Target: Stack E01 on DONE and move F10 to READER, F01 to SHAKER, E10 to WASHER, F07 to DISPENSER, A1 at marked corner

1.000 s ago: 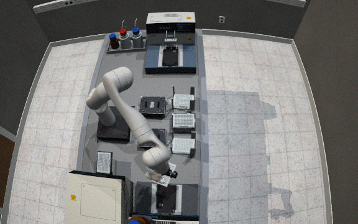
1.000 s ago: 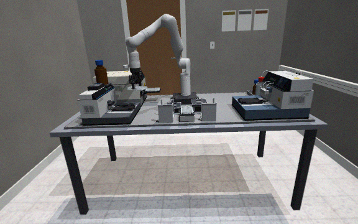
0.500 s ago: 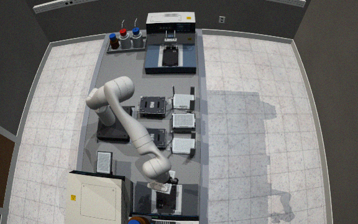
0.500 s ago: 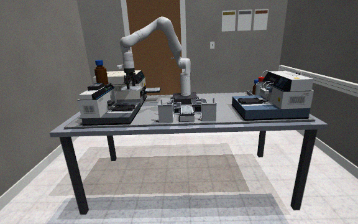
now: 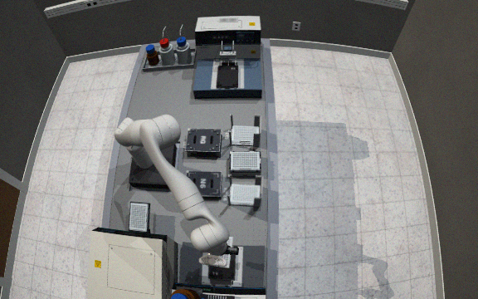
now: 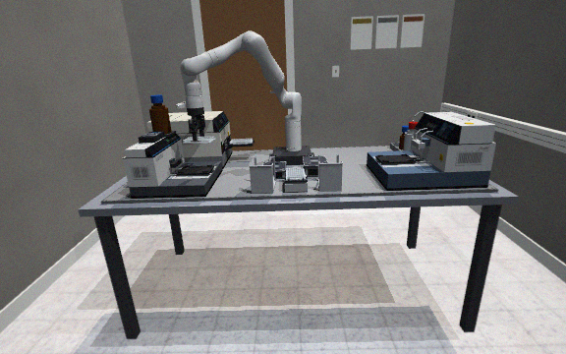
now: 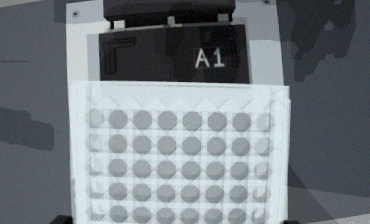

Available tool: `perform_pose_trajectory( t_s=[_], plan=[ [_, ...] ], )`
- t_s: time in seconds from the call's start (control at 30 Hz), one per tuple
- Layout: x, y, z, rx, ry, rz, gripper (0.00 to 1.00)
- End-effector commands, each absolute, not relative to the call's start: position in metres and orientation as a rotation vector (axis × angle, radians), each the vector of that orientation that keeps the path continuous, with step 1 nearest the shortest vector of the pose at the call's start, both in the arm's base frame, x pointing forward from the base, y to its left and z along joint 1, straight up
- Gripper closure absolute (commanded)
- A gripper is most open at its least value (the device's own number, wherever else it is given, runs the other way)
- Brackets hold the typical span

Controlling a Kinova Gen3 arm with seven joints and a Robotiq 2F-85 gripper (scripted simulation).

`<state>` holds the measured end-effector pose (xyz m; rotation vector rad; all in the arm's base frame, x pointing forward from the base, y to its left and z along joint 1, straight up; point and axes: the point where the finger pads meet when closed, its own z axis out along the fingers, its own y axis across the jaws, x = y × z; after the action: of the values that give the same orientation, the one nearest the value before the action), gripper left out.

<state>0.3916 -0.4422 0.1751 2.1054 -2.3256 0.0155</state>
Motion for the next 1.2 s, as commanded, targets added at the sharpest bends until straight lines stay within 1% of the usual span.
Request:
perform_pose_trajectory(
  t_s=[0.0, 0.23, 1.07, 1.17],
  plan=[
    [0.388, -0.453, 0.173, 2.136, -2.295, -0.001, 0.06],
    [0.391, -0.476, 0.173, 2.213, -2.227, 0.0, 0.06],
    [0.391, -0.478, 0.174, 2.2, -2.233, 0.009, 0.06],
    [0.392, -0.478, 0.167, 2.206, -2.233, 0.011, 0.06]
  ],
)
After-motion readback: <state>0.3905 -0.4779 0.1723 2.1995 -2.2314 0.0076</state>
